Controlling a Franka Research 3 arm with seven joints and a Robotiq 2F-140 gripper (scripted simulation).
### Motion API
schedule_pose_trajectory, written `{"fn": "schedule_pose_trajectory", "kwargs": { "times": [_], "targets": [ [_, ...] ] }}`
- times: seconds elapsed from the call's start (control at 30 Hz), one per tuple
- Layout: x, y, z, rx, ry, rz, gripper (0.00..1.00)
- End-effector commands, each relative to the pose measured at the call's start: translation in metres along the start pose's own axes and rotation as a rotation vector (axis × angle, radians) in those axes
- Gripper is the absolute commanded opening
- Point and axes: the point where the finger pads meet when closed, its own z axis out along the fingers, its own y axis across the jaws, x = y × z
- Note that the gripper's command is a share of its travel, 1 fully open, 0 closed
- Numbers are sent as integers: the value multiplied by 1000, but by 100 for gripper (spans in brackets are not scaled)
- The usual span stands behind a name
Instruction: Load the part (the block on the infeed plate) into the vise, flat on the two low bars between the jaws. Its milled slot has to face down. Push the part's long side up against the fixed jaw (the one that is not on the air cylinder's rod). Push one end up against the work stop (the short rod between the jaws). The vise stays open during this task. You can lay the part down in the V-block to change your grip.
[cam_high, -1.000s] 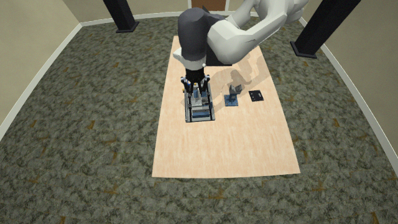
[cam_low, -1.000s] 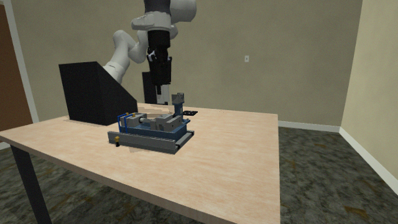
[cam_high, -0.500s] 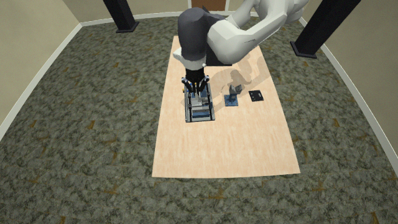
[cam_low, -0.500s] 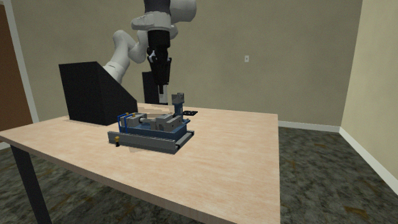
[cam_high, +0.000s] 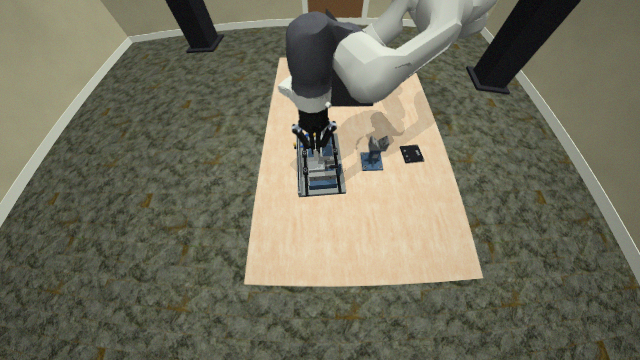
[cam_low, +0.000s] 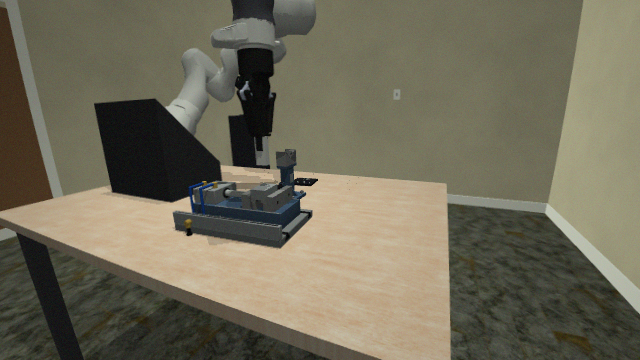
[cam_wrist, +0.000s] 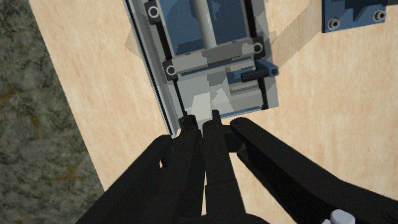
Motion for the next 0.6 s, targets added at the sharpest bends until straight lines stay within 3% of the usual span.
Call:
{"fn": "schedule_pose_trajectory", "kwargs": {
  "times": [0.0, 0.2, 0.57],
  "targets": [
    [-1, -4, -2, 2, 0, 2, 0],
    [1, -46, -2, 2, 0, 0, 0],
    [2, -46, -2, 2, 0, 0, 0]
  ]
}}
